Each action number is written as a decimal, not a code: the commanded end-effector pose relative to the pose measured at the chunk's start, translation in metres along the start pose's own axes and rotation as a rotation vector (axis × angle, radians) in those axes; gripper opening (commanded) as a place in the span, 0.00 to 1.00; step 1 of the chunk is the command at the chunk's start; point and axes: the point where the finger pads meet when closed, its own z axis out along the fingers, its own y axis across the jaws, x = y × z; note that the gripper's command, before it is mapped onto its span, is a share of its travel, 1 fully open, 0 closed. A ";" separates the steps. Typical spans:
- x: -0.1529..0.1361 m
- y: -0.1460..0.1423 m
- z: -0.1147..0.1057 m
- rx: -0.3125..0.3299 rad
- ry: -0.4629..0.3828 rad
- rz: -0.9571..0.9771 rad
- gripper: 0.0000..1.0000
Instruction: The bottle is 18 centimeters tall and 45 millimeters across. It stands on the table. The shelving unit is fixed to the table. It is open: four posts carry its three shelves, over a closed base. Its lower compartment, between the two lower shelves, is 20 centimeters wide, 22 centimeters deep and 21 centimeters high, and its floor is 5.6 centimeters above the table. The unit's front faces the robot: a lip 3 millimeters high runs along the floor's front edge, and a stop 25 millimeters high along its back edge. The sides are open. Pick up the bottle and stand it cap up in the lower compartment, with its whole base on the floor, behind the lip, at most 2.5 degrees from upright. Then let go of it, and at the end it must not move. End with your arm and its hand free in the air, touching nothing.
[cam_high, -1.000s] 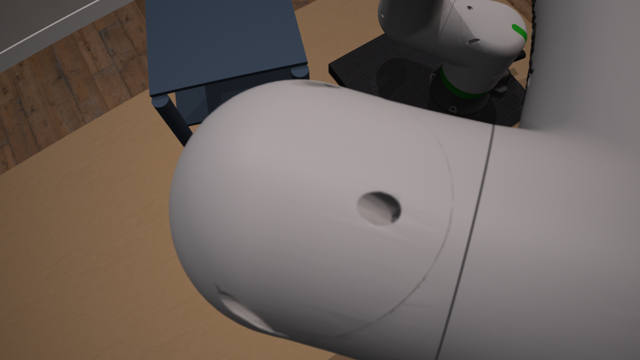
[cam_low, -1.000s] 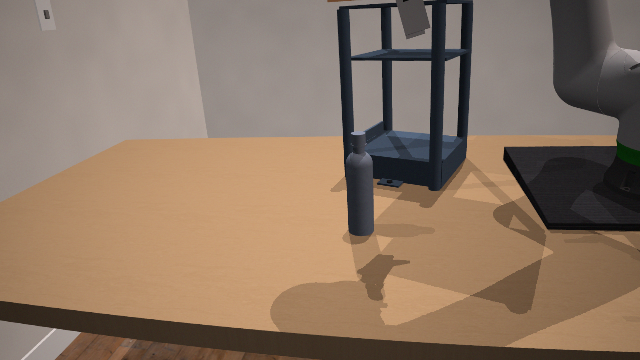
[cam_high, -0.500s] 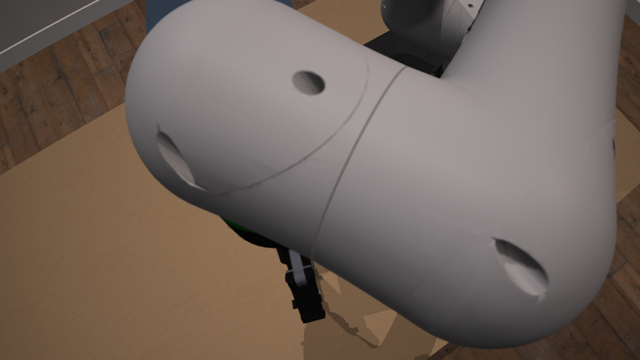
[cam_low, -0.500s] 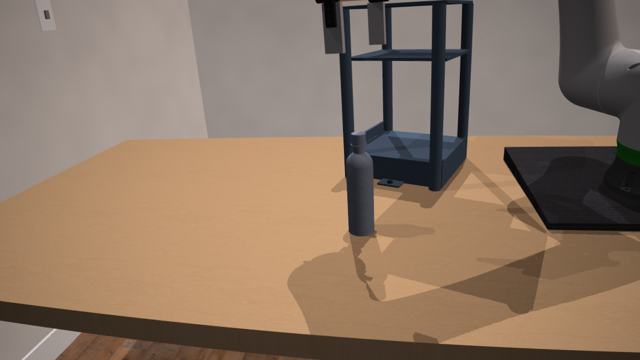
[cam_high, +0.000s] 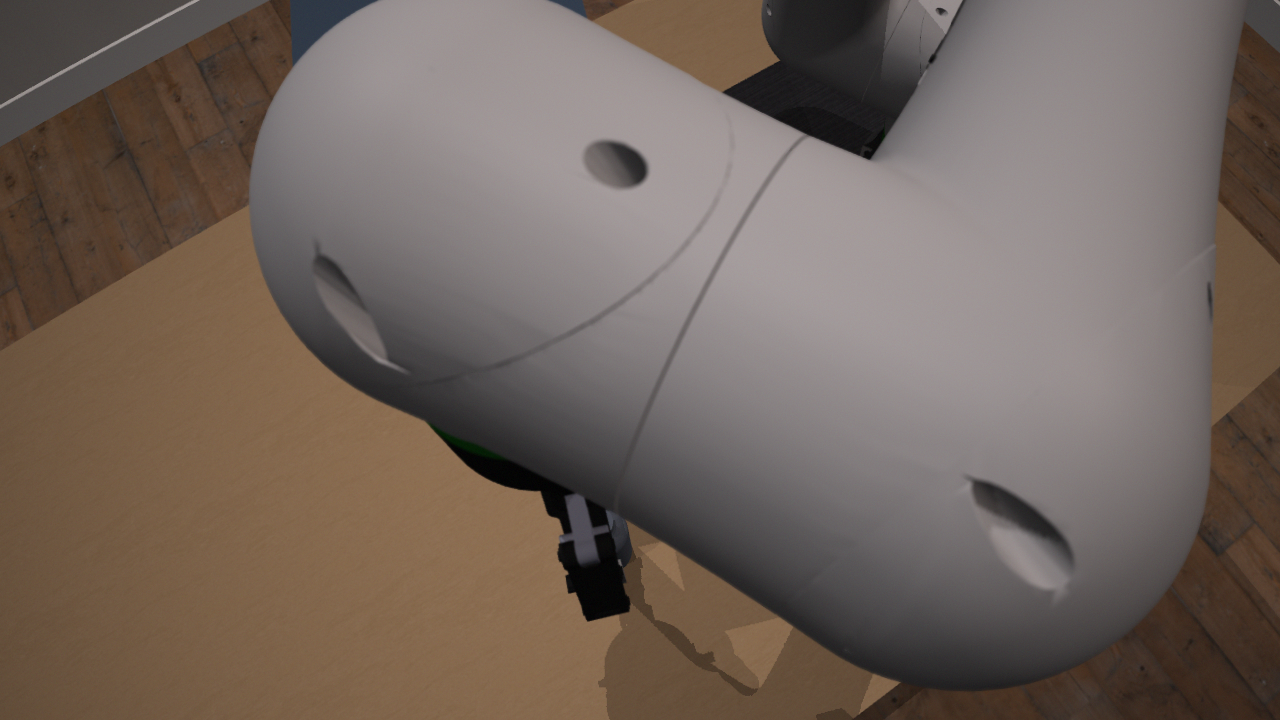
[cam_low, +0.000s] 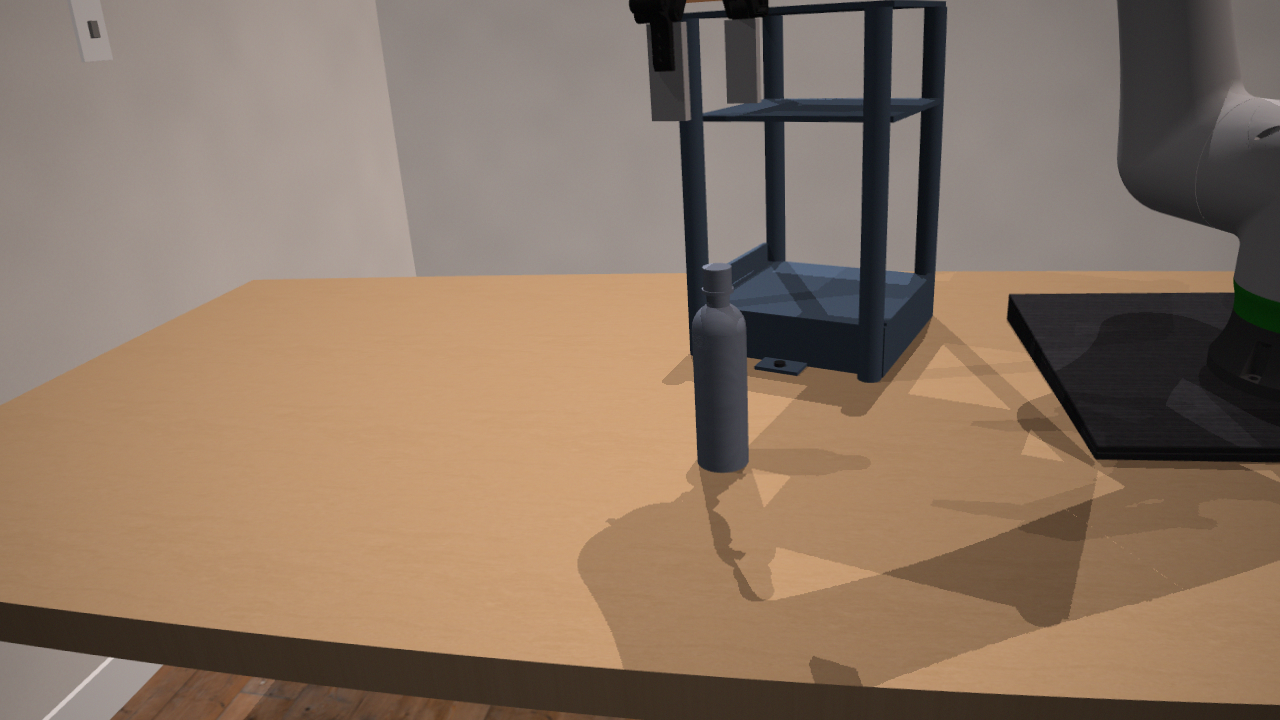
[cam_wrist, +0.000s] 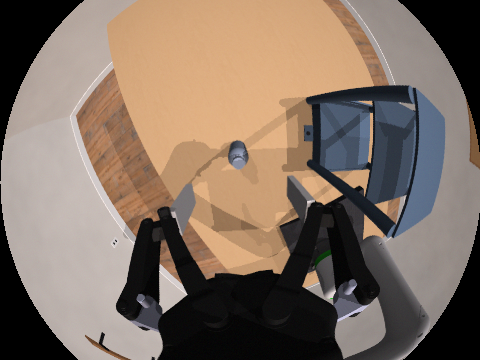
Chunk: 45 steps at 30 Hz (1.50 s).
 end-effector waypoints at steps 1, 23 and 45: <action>0.004 0.005 0.001 -0.030 0.002 -0.036 0.38; 0.044 0.065 -0.006 -0.457 -0.080 -0.515 0.38; 0.062 0.087 -0.051 -0.858 -0.374 -0.919 0.38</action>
